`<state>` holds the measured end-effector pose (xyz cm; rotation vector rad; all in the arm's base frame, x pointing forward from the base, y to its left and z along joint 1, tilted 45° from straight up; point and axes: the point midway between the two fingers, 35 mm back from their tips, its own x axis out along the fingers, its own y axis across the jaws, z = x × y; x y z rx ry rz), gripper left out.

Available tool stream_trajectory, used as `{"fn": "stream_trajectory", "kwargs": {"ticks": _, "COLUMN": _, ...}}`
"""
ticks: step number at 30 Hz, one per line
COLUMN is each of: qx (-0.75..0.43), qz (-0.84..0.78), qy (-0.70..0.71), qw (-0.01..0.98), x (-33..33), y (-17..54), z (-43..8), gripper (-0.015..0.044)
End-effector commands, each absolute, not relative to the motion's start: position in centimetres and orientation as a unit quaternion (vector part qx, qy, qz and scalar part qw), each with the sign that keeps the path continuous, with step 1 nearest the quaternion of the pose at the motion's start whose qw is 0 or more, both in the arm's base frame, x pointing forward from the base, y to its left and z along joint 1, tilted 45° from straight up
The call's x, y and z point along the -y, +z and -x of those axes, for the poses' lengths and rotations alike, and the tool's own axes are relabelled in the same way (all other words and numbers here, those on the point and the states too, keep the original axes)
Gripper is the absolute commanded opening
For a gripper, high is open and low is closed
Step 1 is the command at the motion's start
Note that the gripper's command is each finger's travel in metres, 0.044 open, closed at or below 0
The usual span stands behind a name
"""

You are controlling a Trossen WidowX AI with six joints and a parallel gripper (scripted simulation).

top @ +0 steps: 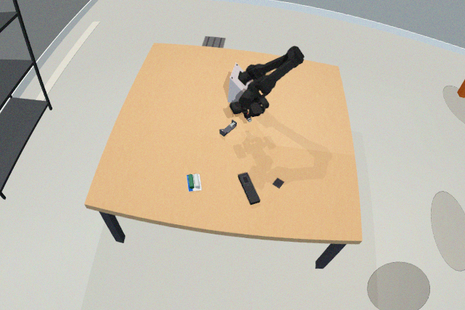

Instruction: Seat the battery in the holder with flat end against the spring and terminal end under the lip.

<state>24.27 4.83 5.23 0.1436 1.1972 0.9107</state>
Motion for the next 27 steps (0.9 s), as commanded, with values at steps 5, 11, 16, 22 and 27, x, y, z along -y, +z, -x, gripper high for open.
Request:
{"fn": "stream_trajectory", "kwargs": {"ticks": 5, "qx": -0.639, "qz": -0.252, "qy": 0.252, "qw": 0.682, "x": -1.4, "y": 2.8, "z": -26.7, "gripper": 0.0065}}
{"fn": "stream_trajectory", "kwargs": {"ticks": 11, "qx": -0.679, "qz": -0.376, "qy": 0.128, "qw": 0.617, "x": 0.9, "y": 0.6, "z": -28.1, "gripper": 0.0065}}
{"fn": "stream_trajectory", "kwargs": {"ticks": 16, "qx": -0.689, "qz": -0.424, "qy": 0.075, "qw": 0.583, "x": 1.9, "y": -0.4, "z": -28.6, "gripper": 0.0065}}
{"fn": "stream_trajectory", "kwargs": {"ticks": 22, "qx": -0.687, "qz": -0.423, "qy": 0.076, "qw": 0.586, "x": 1.9, "y": -0.3, "z": -28.7, "gripper": 0.0065}}
{"fn": "stream_trajectory", "kwargs": {"ticks": 27, "qx": -0.674, "qz": -0.422, "qy": 0.062, "qw": 0.603, "x": 1.4, "y": -1.2, "z": -28.9, "gripper": 0.0065}}
